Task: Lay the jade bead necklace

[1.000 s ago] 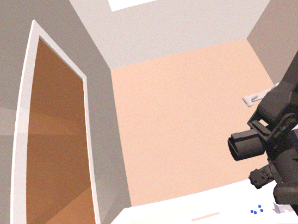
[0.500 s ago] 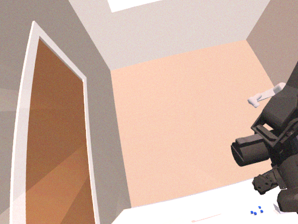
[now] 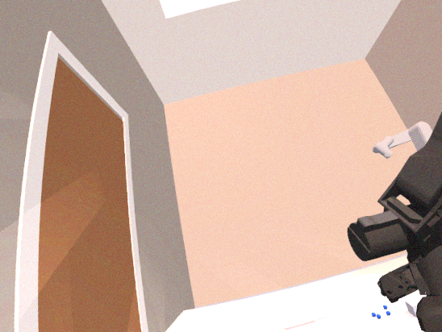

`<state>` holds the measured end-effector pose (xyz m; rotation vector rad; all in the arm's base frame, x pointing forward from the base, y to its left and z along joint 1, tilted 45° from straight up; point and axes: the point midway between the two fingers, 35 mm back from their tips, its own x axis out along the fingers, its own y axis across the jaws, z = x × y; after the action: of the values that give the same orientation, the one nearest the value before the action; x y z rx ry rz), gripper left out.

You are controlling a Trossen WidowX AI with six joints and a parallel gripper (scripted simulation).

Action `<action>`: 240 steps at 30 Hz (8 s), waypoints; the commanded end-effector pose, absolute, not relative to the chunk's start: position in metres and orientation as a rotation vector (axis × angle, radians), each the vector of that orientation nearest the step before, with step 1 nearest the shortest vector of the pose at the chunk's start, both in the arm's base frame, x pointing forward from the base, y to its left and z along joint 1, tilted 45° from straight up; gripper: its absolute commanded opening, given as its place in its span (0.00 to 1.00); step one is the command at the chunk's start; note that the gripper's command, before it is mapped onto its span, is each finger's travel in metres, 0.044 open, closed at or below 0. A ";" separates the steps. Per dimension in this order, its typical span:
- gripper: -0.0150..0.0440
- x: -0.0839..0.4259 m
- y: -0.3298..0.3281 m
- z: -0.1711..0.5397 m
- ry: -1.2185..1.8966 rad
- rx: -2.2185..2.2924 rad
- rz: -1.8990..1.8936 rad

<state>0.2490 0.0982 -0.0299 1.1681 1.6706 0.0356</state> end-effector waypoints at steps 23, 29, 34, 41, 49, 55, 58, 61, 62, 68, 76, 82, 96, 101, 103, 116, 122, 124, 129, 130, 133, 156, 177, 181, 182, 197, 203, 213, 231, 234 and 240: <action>0.25 0.248 0.100 -0.032 1.674 1.172 0.035; 0.25 0.248 0.100 -0.032 1.674 1.172 0.035; 0.25 0.246 0.095 -0.027 1.681 1.175 0.030; 0.25 0.242 0.090 -0.022 1.688 1.179 0.026; 0.25 0.231 0.094 -0.018 1.689 1.179 0.026; 0.25 0.231 0.094 -0.018 1.689 1.179 0.026; 0.25 0.231 0.095 -0.019 1.689 1.179 0.026; 0.25 0.231 0.097 -0.021 1.689 1.179 0.026; 0.25 0.231 0.098 -0.023 1.689 1.179 0.026; 0.25 0.231 0.105 -0.029 1.689 1.179 0.026; 0.43 0.235 0.106 -0.029 1.678 1.175 0.037; 0.70 0.235 0.106 -0.029 1.678 1.175 0.037; 1.00 0.230 0.095 -0.018 1.689 1.179 0.026; 1.00 0.230 0.095 -0.018 1.689 1.179 0.026; 1.00 0.230 0.095 -0.018 1.689 1.179 0.026; 0.64 0.243 0.093 -0.010 1.511 0.689 0.529; 0.46 0.254 0.092 -0.002 1.259 0.224 0.926; 0.46 0.258 0.092 0.001 1.158 0.068 1.043; 0.46 0.264 0.091 0.006 0.963 -0.205 1.229; 0.46 0.264 0.091 0.006 0.963 -0.205 1.229; 0.46 0.264 0.091 0.006 0.963 -0.205 1.229; 0.46 0.267 0.100 -0.001 0.950 -0.211 1.227; 0.42 0.269 0.116 -0.016 0.944 -0.213 1.230; 0.38 0.269 0.116 -0.016 0.944 -0.213 1.230; 0.37 0.269 0.116 -0.016 0.944 -0.213 1.230; 0.25 0.269 0.116 -0.016 0.944 -0.213 1.230; 0.25 0.269 0.116 -0.016 0.944 -0.213 1.230; 0.25 0.263 0.112 -0.012 0.962 -0.204 1.230; 0.25 0.256 0.121 -0.005 0.962 -0.203 1.230; 0.25 0.256 0.124 -0.008 0.962 -0.203 1.230; 0.25 0.256 0.129 -0.013 0.962 -0.202 1.231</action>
<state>0.2603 0.1276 -0.0085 -0.2099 0.9453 1.2325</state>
